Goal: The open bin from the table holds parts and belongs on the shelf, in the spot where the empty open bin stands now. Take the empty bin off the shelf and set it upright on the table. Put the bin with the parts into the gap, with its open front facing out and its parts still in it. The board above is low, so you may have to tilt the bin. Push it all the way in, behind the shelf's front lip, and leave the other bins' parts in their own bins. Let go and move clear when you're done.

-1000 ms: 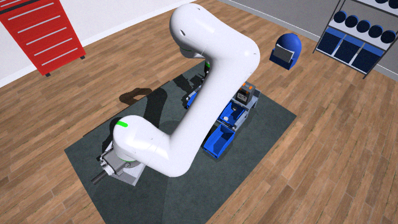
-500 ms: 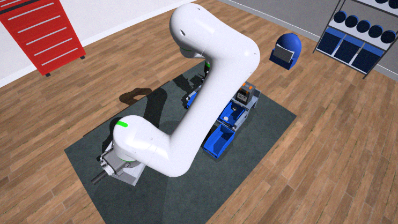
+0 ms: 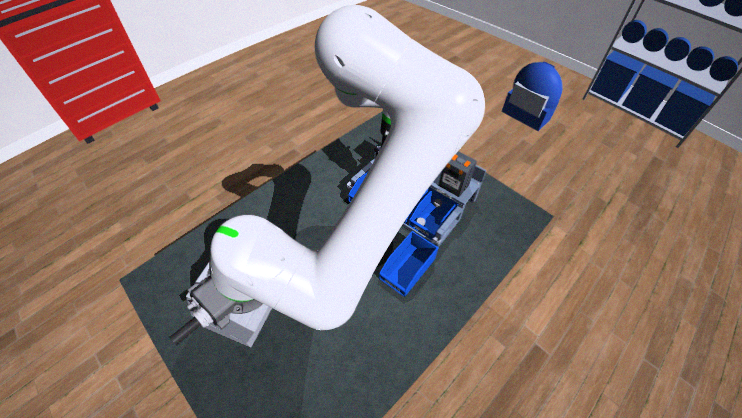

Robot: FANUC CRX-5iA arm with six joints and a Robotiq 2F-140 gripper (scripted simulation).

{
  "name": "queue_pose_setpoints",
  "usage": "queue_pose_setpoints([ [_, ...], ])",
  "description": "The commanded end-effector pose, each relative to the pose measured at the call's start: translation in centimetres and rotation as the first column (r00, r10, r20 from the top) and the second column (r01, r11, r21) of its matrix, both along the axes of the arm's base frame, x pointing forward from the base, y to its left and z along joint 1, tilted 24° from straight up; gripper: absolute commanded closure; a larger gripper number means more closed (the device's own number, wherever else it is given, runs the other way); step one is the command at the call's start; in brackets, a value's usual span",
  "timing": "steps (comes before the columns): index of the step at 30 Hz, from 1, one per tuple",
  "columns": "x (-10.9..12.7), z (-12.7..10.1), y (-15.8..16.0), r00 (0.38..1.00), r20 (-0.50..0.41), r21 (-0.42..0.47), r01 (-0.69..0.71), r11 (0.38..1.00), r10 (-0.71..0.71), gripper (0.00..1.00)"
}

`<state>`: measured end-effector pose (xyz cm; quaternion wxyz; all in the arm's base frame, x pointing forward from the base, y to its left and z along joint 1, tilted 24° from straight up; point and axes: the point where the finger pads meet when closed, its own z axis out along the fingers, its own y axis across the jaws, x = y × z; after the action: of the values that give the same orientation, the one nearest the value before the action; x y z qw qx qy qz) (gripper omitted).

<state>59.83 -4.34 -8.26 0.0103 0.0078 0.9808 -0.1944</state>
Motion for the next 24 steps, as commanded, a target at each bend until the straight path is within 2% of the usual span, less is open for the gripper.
queue_pose_setpoints([
  [1,0.1,0.3,0.1,1.0,0.002,0.0,-0.001,1.0,0.001,0.85],
  [24,-0.3,2.5,1.1,1.0,0.002,0.0,-0.001,1.0,0.001,0.85],
])
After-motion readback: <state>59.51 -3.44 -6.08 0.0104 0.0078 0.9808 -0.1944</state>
